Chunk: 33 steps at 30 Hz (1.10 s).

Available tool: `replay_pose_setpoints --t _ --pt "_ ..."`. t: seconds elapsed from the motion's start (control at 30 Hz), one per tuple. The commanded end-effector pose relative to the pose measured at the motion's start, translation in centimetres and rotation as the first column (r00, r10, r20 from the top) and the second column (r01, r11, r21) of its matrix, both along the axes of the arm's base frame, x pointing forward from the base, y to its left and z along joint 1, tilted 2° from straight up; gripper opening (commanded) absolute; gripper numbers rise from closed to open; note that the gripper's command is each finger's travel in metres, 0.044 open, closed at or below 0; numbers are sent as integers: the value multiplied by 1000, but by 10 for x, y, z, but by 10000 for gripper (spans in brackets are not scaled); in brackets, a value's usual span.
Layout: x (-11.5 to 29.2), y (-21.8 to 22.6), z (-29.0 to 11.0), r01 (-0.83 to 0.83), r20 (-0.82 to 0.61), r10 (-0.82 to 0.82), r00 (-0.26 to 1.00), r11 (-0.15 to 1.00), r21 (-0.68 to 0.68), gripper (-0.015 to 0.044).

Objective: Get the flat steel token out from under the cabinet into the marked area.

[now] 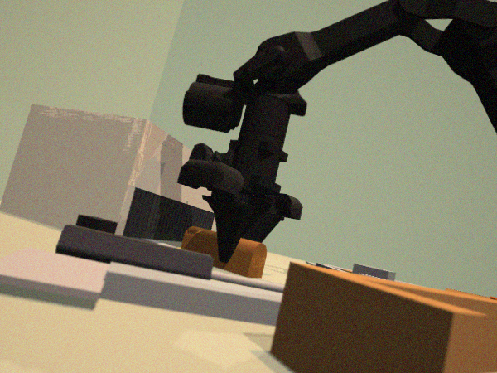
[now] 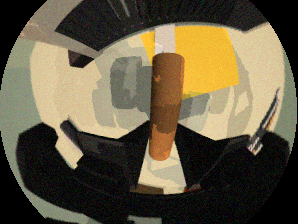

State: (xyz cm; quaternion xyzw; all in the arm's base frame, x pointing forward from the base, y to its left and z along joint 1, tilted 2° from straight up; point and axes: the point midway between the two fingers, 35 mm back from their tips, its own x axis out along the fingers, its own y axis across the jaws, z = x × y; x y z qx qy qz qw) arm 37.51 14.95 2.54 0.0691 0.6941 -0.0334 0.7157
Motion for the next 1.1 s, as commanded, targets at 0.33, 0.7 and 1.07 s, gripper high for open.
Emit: replay_pose_setpoints --t 0.33,0.7,1.07 --pt "-9 -1 -1 5 -4 -5 1000 1000 -6 0" --pt "-21 1 -2 5 -5 -5 1000 1000 -6 0" --pt "-33 3 -2 5 -6 -5 1000 1000 -6 0"
